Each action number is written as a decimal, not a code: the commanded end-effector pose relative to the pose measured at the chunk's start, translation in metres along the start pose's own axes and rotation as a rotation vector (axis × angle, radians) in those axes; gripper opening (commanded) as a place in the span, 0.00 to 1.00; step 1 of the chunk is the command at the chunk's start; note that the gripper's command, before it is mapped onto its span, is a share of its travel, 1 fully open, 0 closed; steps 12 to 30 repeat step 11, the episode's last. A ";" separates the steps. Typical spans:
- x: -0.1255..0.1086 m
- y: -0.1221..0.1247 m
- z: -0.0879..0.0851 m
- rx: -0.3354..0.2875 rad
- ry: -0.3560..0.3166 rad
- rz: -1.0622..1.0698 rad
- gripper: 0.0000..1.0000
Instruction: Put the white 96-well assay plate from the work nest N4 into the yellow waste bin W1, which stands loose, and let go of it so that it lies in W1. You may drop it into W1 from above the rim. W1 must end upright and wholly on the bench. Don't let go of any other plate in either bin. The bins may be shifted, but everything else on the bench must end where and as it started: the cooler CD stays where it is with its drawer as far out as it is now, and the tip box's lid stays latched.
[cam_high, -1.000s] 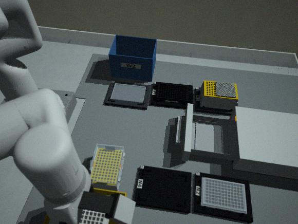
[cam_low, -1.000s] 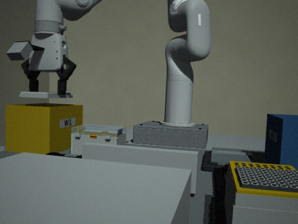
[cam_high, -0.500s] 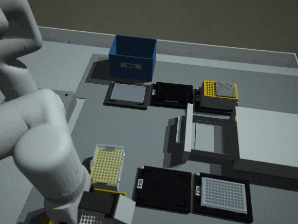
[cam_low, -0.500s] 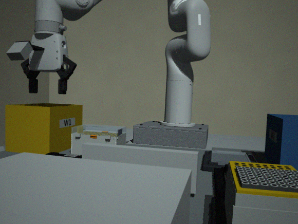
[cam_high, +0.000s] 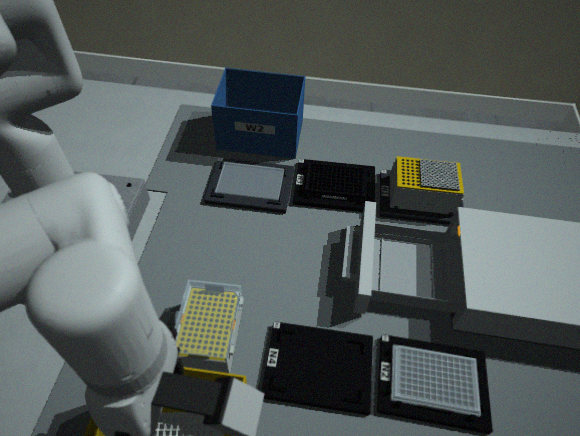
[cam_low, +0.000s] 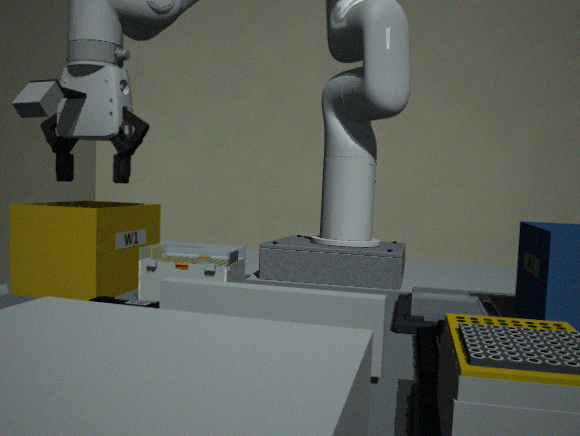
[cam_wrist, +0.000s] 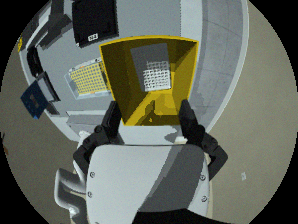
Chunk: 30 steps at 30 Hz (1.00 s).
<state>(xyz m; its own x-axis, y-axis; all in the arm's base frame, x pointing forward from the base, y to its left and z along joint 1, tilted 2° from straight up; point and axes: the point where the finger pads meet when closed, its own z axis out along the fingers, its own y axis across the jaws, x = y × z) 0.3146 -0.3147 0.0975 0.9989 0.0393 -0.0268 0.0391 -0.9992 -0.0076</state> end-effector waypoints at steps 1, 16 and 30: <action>0.001 0.001 -0.002 -0.003 0.003 0.000 1.00; 0.017 -0.040 -0.013 -0.003 0.003 0.000 1.00; 0.017 -0.040 -0.013 -0.003 0.003 0.000 1.00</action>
